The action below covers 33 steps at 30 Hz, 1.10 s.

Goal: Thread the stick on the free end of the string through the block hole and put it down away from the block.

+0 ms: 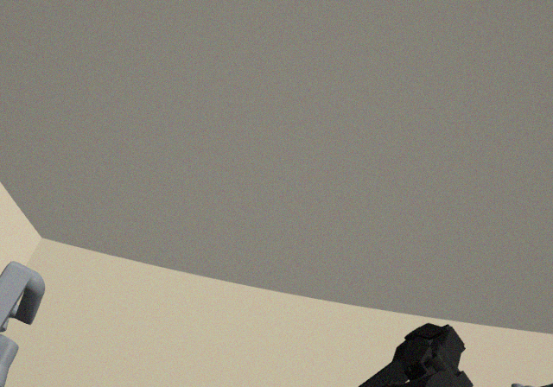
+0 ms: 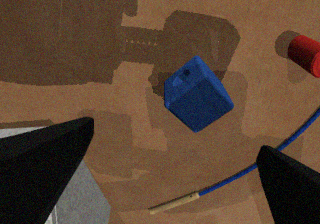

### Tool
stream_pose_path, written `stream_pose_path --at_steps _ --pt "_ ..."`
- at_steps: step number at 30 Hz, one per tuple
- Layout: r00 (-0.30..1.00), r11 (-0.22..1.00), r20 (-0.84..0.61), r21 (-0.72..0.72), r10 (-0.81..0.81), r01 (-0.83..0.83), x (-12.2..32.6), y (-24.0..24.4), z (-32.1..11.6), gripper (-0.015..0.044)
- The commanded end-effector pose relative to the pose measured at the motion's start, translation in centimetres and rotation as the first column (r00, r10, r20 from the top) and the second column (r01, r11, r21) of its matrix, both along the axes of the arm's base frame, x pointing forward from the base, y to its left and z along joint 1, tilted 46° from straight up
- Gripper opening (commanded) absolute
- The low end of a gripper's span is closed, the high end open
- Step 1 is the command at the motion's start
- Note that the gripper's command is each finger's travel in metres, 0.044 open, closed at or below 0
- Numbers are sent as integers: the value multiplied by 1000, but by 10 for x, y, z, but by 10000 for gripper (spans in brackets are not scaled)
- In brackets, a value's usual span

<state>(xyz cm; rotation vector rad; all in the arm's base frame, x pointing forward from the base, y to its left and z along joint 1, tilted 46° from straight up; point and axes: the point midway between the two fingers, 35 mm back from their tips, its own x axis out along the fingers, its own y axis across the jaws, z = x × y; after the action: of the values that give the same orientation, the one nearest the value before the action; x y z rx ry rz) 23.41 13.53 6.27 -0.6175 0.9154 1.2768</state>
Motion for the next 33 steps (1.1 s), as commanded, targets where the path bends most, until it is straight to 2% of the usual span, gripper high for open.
stream_pose_path --at_steps 1,4,24,31,33 --pt "792 839 405 98 457 -535 14 -8 1 440" --pt "745 810 456 83 487 -581 16 -9 2 440" --pt "746 813 457 78 485 -577 16 -10 3 440" --pt "746 813 457 78 485 -577 16 -10 3 256" --pt "746 813 457 78 485 -577 16 -10 3 242"
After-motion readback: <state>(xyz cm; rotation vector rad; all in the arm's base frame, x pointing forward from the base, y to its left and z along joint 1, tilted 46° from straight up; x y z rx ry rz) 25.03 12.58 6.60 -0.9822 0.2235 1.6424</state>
